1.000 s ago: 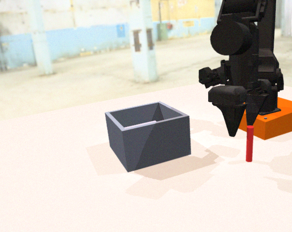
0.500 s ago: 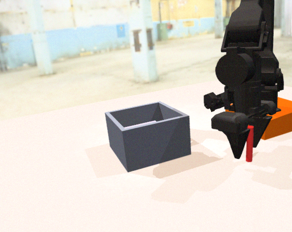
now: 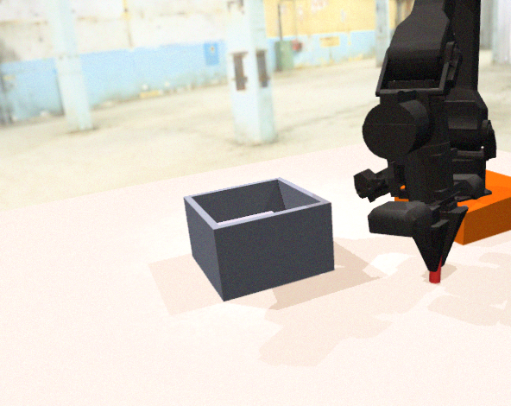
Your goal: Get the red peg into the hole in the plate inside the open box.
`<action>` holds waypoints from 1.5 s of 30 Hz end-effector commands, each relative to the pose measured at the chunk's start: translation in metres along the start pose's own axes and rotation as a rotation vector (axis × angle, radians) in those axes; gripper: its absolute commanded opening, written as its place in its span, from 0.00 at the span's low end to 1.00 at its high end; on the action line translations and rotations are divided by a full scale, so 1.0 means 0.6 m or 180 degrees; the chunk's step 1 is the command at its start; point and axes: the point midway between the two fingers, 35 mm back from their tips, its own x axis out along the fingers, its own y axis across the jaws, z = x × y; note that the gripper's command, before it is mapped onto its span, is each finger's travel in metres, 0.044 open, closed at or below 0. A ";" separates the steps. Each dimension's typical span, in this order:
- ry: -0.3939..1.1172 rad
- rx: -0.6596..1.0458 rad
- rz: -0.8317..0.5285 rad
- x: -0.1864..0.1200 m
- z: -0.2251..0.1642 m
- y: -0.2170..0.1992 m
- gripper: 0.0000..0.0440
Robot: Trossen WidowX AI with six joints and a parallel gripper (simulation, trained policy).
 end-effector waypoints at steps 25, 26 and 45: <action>-0.0629 -0.0621 0.0558 -0.176 0.062 0.088 0.00; -0.0657 -0.0621 0.0572 -0.183 0.067 0.092 0.00; -0.1020 -0.0313 0.0651 -0.229 0.191 0.131 0.00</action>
